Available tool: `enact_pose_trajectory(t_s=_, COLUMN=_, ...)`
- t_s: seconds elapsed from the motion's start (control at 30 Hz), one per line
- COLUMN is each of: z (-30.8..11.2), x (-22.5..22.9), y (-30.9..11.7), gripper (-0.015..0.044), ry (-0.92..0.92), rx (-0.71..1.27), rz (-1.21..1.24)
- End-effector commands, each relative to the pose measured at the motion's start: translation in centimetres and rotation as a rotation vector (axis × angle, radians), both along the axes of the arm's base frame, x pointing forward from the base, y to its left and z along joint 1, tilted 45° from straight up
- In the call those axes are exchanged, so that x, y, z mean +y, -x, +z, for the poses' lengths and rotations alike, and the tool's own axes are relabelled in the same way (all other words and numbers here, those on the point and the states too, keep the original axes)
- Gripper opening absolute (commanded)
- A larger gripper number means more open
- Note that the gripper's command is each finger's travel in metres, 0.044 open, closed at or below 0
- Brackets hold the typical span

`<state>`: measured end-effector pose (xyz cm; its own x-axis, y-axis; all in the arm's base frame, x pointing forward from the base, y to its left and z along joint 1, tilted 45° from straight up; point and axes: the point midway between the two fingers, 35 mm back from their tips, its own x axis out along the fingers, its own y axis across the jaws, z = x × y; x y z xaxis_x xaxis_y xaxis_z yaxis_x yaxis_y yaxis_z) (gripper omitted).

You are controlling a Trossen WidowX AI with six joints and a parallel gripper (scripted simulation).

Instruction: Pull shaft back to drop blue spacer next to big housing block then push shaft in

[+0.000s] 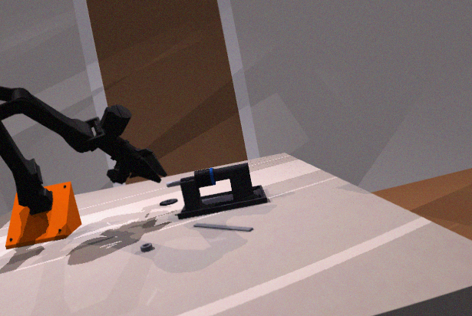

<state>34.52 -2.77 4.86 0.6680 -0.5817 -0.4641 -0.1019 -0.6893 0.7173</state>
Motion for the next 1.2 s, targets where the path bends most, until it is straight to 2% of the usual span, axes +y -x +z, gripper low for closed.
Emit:
enact_pose_trajectory(t_s=0.0, z=0.03, x=-0.15, y=0.42, gripper=0.044, ry=-0.016, rx=-0.025, rz=-0.017)
enact_pose_trajectory(t_s=1.17, z=-0.35, x=-0.62, y=-0.14, gripper=0.044, ry=-0.017, rx=-0.024, rz=-0.017)
